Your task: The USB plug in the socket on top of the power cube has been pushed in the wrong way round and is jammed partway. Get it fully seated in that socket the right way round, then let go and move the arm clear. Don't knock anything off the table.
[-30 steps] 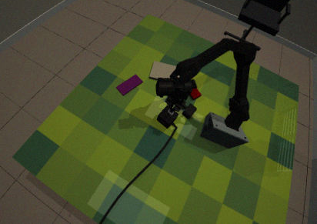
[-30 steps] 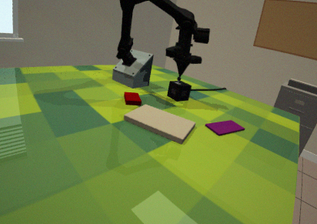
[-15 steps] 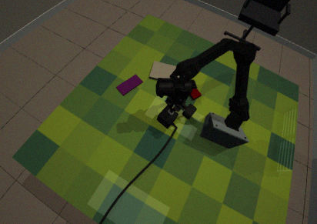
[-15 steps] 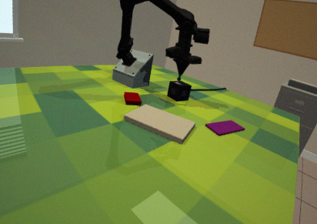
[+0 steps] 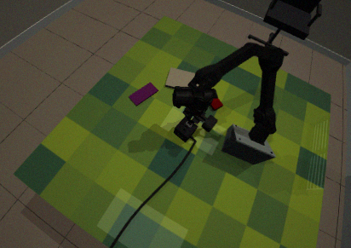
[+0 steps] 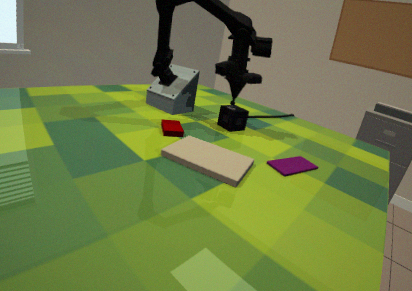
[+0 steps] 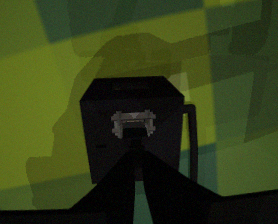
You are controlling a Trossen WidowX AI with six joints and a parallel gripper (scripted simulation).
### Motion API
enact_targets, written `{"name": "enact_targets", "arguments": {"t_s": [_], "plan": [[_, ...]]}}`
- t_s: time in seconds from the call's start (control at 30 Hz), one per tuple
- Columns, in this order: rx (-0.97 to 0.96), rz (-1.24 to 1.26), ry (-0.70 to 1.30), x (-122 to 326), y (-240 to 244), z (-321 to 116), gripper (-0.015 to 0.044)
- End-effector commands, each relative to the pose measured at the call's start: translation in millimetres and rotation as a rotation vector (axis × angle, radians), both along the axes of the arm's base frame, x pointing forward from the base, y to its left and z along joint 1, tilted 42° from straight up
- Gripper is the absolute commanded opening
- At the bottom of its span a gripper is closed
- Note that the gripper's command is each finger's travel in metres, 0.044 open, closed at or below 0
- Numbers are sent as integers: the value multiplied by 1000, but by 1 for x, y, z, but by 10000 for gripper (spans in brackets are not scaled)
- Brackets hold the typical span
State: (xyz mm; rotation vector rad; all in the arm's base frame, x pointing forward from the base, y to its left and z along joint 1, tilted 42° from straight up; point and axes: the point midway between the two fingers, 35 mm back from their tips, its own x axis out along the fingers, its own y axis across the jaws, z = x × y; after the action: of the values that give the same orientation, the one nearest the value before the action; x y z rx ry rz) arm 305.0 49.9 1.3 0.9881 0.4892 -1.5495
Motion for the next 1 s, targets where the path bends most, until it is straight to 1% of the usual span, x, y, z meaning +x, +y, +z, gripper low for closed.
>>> {"name": "enact_targets", "arguments": {"t_s": [0.0,0.97], "plan": [[2,3,2,0,0,-1,0],[2,3,2,0,-2,-3,0]]}}
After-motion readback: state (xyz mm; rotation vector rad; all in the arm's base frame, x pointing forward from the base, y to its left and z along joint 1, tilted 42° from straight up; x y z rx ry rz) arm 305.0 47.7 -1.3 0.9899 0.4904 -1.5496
